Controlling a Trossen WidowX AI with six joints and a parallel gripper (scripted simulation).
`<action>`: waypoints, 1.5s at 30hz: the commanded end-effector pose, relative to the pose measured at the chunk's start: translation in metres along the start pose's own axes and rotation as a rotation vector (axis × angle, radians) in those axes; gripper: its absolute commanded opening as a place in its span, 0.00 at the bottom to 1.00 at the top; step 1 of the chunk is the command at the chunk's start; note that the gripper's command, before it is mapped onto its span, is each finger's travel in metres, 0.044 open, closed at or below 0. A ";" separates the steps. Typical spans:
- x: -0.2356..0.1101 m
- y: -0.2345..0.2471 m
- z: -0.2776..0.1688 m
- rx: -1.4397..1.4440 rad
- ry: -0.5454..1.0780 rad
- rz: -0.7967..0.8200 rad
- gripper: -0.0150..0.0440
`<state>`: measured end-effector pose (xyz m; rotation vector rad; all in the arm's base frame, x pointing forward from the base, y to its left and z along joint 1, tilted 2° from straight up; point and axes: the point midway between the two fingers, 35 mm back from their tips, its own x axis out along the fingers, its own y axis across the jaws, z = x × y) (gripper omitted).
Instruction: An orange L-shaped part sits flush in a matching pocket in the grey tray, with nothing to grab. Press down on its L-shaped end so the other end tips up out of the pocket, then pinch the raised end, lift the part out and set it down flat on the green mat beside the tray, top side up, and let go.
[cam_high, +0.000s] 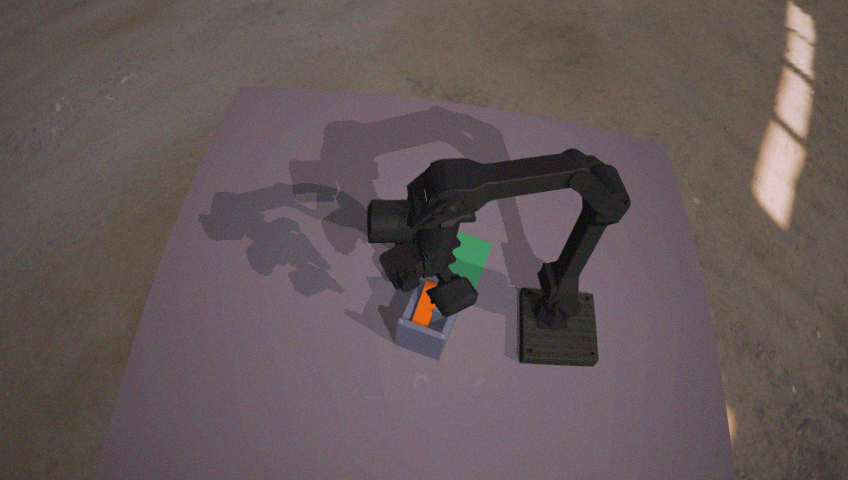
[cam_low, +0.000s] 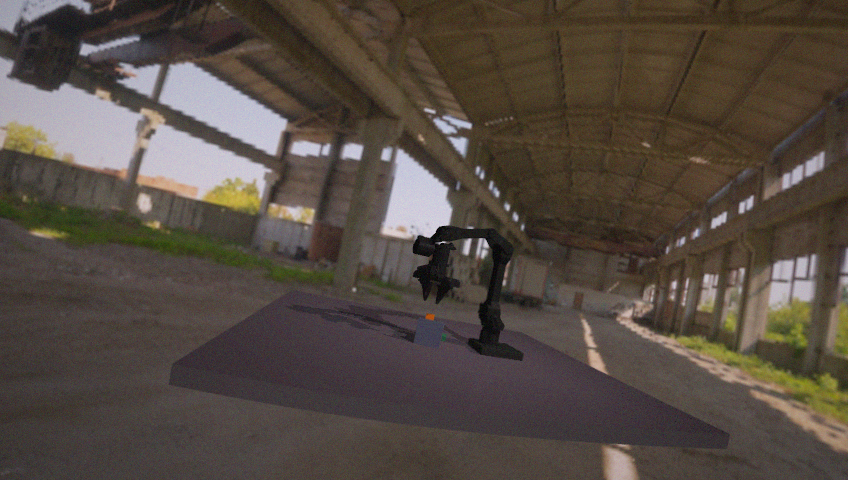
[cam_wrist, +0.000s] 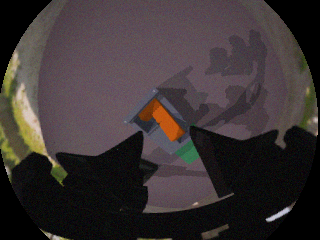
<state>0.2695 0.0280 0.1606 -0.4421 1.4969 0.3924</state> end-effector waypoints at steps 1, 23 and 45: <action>0.000 -0.014 -0.021 -0.470 0.012 0.005 0.73; 0.031 -0.020 -0.030 -0.679 0.015 0.007 0.73; 0.064 -0.021 -0.030 -0.679 0.015 0.007 0.73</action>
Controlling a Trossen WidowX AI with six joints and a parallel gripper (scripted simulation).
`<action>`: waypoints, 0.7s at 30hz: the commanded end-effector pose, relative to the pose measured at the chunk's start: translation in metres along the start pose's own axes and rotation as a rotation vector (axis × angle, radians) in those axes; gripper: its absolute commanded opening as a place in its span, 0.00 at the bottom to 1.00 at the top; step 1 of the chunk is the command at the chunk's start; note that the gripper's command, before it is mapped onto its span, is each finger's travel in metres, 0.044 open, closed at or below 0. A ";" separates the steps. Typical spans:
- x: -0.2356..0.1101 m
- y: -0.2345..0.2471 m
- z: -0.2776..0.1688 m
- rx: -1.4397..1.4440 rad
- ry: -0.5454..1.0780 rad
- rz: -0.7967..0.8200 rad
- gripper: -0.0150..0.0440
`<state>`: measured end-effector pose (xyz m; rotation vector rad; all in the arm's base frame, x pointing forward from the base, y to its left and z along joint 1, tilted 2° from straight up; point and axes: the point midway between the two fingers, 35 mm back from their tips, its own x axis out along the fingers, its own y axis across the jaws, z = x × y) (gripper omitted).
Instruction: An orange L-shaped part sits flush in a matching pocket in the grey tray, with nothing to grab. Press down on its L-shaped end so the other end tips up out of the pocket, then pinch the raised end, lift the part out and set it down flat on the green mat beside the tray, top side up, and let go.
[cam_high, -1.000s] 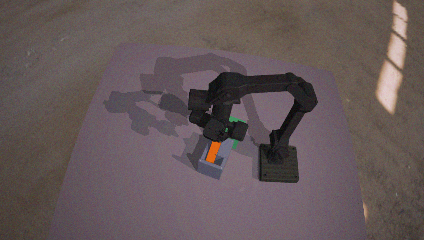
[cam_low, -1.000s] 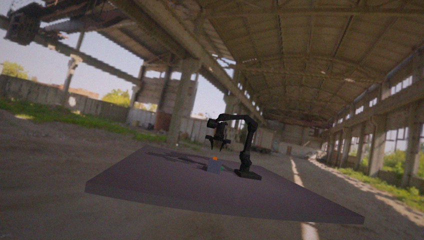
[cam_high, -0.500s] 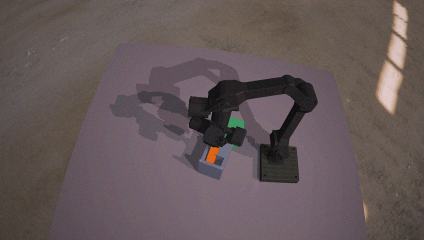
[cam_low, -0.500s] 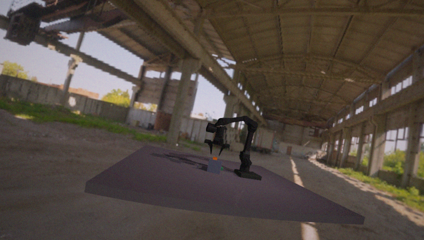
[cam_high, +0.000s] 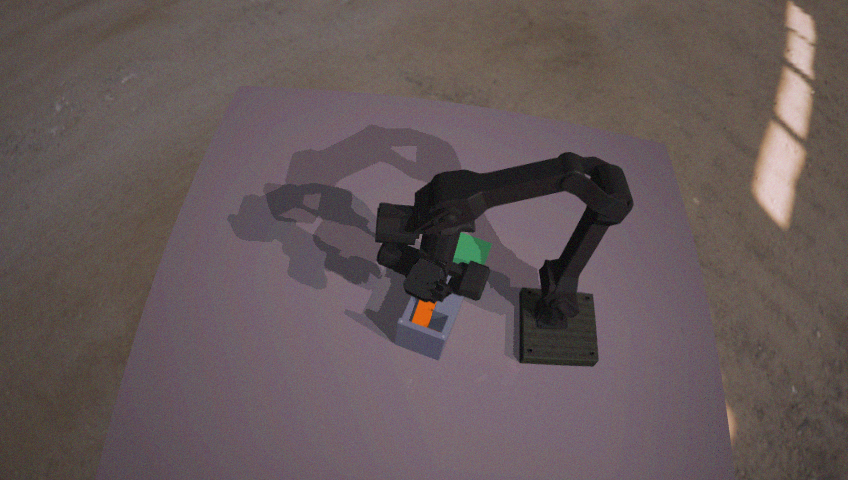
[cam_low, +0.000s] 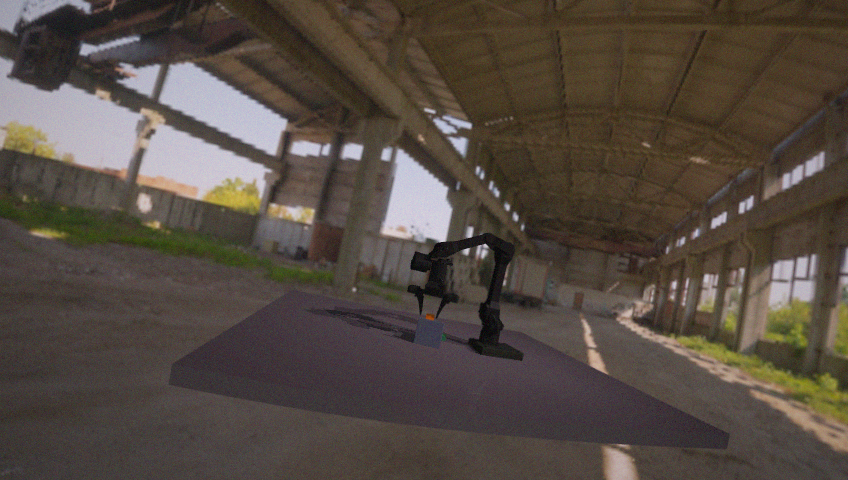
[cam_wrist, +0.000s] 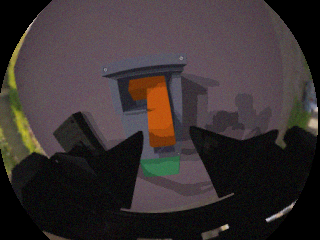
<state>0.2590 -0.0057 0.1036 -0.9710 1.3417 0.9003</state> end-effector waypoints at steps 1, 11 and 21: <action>0.009 0.002 -0.001 -0.006 0.007 0.011 0.73; 0.022 0.003 -0.002 -0.006 0.007 0.011 0.73; 0.019 0.002 -0.001 0.000 0.001 0.003 0.54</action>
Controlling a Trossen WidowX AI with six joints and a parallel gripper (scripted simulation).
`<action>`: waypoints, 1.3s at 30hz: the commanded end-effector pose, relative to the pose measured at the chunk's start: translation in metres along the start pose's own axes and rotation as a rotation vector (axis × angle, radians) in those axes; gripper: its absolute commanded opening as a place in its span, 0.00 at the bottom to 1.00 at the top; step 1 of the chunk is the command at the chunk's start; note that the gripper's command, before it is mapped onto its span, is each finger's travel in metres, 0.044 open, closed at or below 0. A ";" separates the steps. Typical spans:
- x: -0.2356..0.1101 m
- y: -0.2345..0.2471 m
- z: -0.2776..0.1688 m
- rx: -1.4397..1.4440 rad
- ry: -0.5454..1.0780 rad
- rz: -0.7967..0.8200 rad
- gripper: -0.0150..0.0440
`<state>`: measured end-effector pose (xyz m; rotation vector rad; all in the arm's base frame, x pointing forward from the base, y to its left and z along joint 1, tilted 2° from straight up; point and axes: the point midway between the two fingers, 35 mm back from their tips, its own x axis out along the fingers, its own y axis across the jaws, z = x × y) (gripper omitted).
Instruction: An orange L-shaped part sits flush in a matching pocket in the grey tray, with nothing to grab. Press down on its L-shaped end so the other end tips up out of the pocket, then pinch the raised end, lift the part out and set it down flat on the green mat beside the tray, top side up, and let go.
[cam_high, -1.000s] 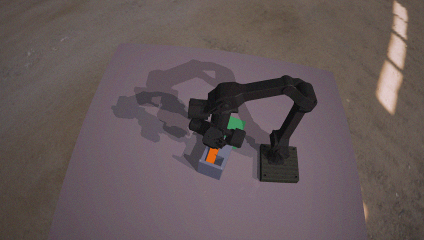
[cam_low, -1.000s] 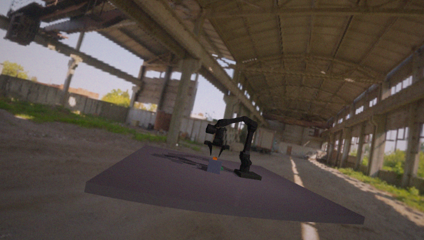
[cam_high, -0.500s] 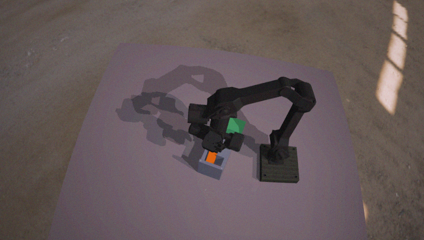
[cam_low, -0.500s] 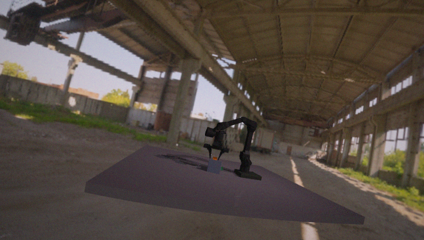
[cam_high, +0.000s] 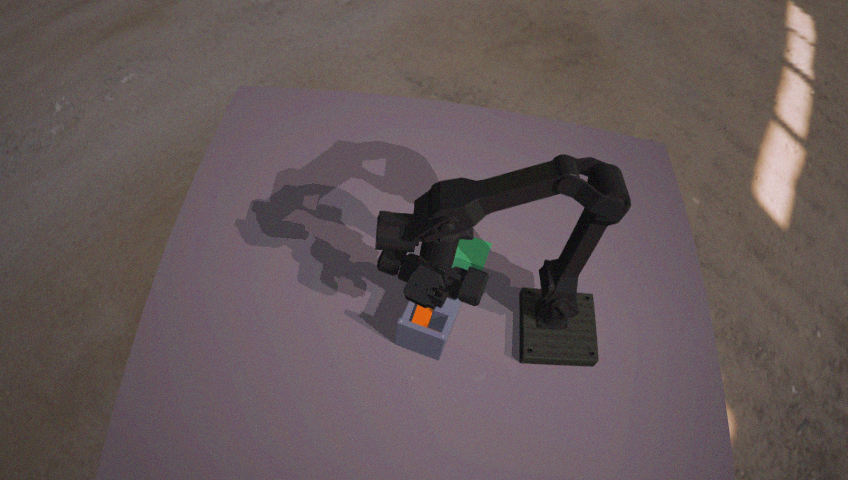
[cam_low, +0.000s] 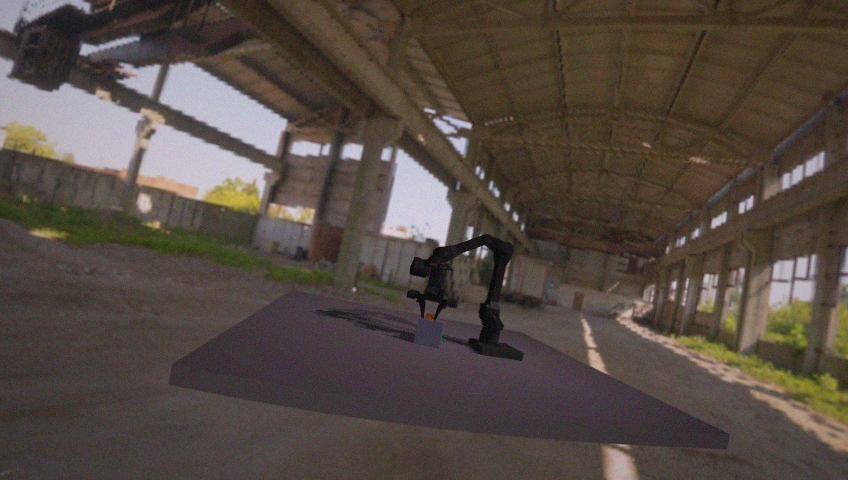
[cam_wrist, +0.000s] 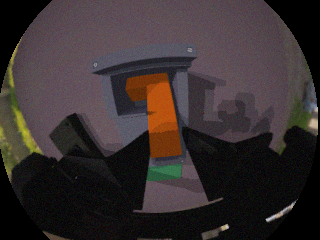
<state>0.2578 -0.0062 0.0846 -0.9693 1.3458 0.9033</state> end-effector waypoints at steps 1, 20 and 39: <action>0.000 0.000 0.000 0.000 0.000 -0.001 0.53; -0.003 0.000 0.000 -0.001 0.000 0.000 0.25; -0.031 0.000 0.000 -0.005 0.005 0.006 0.25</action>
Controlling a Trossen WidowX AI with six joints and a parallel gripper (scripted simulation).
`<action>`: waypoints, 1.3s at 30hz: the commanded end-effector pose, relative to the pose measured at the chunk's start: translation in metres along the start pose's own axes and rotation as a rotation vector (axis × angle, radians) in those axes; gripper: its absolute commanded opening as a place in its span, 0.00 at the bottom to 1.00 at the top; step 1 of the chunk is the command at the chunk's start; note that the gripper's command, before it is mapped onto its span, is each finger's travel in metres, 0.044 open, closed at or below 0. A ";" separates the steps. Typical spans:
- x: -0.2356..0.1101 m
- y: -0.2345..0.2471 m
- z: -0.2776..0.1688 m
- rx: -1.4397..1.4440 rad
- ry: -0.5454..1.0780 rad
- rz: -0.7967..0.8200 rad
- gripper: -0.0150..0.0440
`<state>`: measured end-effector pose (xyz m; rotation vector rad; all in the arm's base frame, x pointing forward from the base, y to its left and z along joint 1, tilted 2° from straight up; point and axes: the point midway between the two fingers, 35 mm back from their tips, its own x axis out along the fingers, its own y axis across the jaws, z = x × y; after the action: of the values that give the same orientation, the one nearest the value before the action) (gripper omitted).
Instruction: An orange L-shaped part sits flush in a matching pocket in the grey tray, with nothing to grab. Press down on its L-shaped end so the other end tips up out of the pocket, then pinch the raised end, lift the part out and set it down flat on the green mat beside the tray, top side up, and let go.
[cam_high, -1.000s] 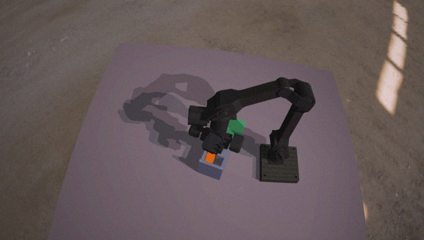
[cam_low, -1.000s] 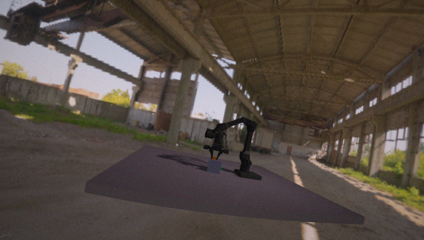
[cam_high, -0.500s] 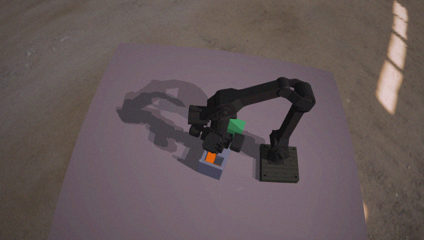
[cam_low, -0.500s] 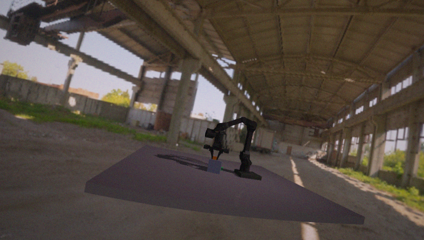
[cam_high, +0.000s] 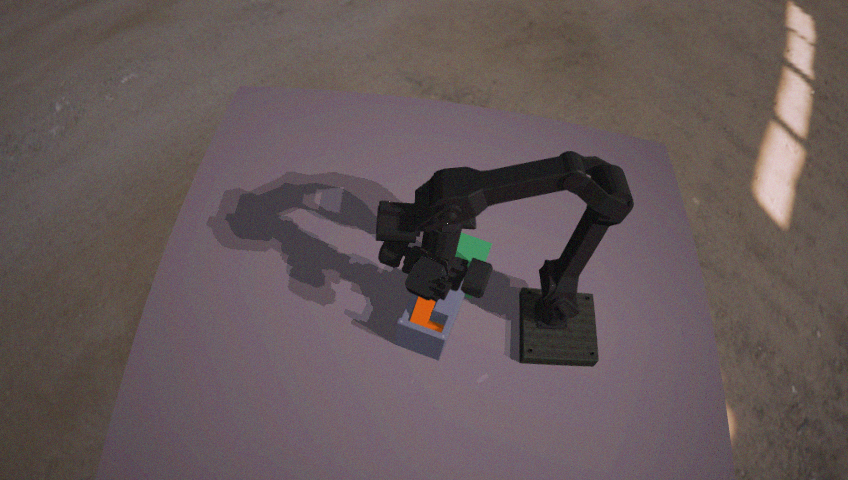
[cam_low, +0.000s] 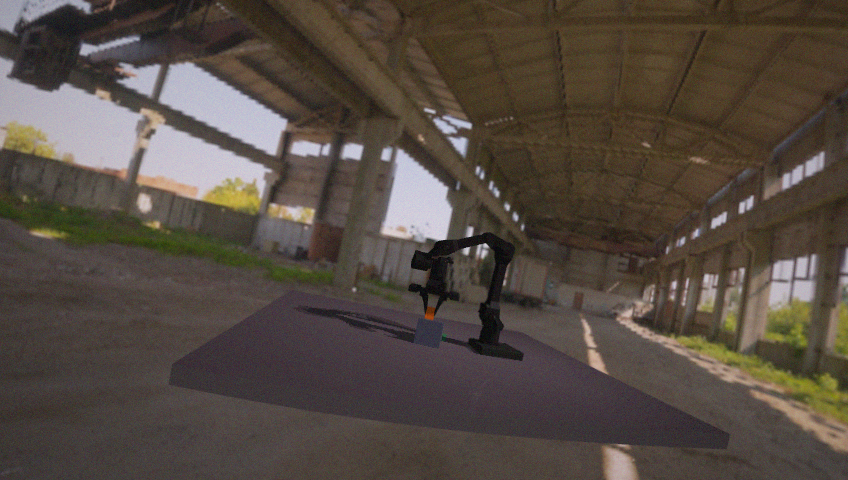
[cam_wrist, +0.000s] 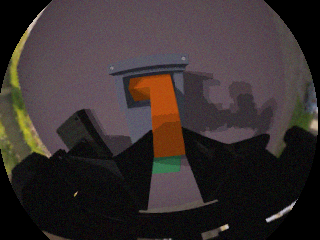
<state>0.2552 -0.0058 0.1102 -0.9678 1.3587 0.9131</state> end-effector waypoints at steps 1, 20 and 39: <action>-0.007 -0.001 0.000 -0.002 -0.002 -0.008 0.25; -0.037 -0.001 0.000 -0.002 -0.002 -0.007 0.25; -0.059 0.000 0.000 -0.002 -0.002 -0.007 0.25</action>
<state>0.2540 -0.0048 0.1663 -0.9758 1.3566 0.9140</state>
